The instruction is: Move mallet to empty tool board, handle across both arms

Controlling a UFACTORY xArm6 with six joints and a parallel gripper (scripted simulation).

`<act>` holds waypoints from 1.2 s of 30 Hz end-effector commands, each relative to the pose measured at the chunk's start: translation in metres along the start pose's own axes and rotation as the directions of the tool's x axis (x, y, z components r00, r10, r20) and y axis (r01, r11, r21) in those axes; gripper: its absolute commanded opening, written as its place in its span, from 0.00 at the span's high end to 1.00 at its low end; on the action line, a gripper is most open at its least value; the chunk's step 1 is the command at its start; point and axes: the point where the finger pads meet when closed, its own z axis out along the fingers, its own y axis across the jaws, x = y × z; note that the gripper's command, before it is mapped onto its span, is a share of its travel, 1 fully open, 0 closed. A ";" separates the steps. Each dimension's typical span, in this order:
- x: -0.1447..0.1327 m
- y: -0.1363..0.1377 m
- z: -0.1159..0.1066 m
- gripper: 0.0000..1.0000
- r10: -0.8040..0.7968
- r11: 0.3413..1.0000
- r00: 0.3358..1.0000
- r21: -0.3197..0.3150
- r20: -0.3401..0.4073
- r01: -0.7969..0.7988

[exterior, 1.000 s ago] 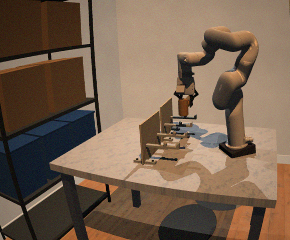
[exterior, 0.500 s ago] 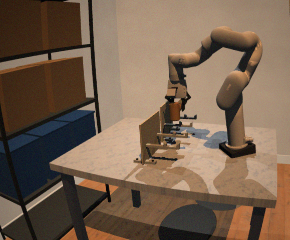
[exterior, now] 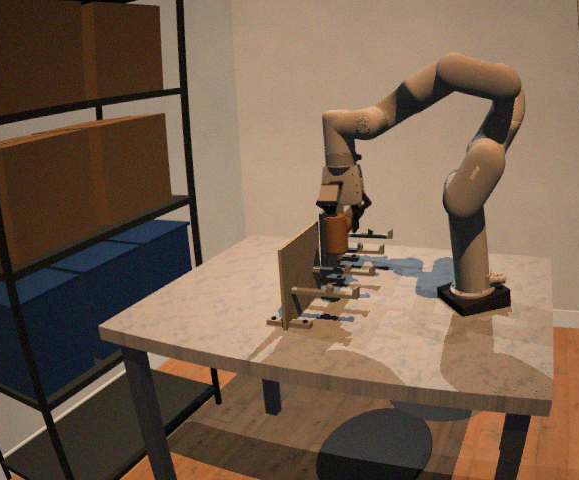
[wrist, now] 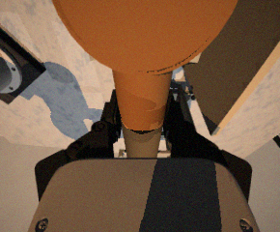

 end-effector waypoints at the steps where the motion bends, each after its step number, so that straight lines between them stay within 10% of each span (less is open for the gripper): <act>1: 0.041 -0.001 -0.002 1.00 0.005 1.000 1.000 -0.006 0.013 -0.005; 17: 0.131 -0.032 -0.006 1.00 0.006 1.000 1.000 -0.023 -0.001 -0.006; 36: 0.133 -0.032 0.013 1.00 0.059 0.998 0.998 -0.023 -0.002 -0.059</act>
